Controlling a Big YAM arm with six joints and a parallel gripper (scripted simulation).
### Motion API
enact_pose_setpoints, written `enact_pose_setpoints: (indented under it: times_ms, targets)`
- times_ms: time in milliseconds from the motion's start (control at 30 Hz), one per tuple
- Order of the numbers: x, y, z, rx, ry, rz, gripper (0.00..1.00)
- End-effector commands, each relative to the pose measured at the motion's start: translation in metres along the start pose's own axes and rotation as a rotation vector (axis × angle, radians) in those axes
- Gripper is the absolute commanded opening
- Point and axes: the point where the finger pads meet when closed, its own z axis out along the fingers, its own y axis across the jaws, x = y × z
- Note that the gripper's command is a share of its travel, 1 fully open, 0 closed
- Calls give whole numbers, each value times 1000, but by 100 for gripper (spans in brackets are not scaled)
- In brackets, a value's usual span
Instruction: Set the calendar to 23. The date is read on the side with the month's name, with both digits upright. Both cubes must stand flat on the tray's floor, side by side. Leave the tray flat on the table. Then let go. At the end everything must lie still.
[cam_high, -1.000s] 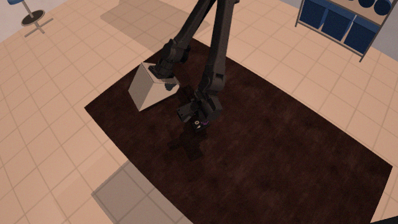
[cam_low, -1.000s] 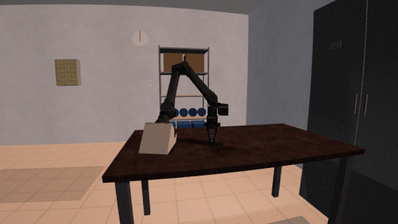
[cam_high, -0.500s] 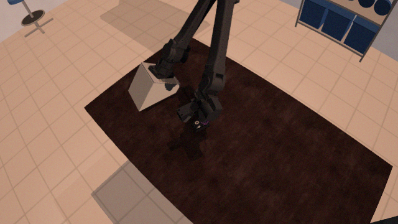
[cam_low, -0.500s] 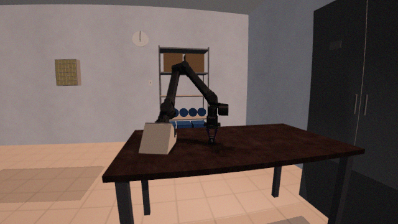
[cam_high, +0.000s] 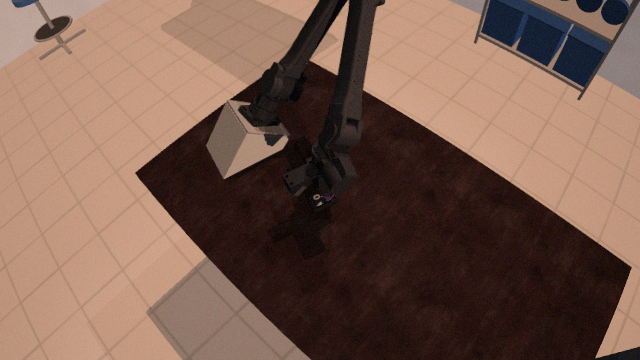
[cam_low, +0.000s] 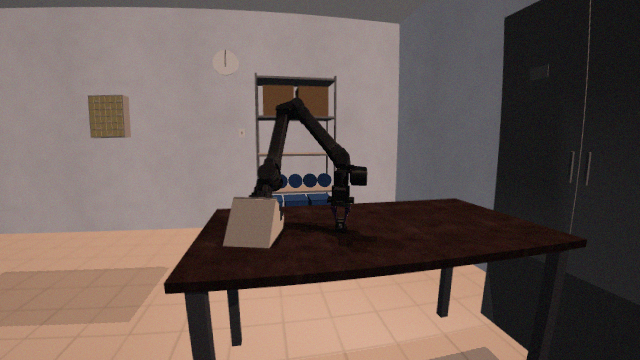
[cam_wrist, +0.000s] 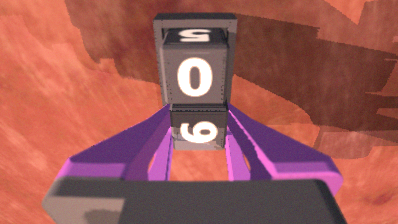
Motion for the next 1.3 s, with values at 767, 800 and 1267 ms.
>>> enact_pose_setpoints:
  times_ms: [767, 800, 1267]
  targets:
    - [3, 21, -24, -49, -6, -28, 26]
    - [4, 20, -23, -45, -6, -31, 26]
    - [3, 21, -27, -47, -7, -27, 26]
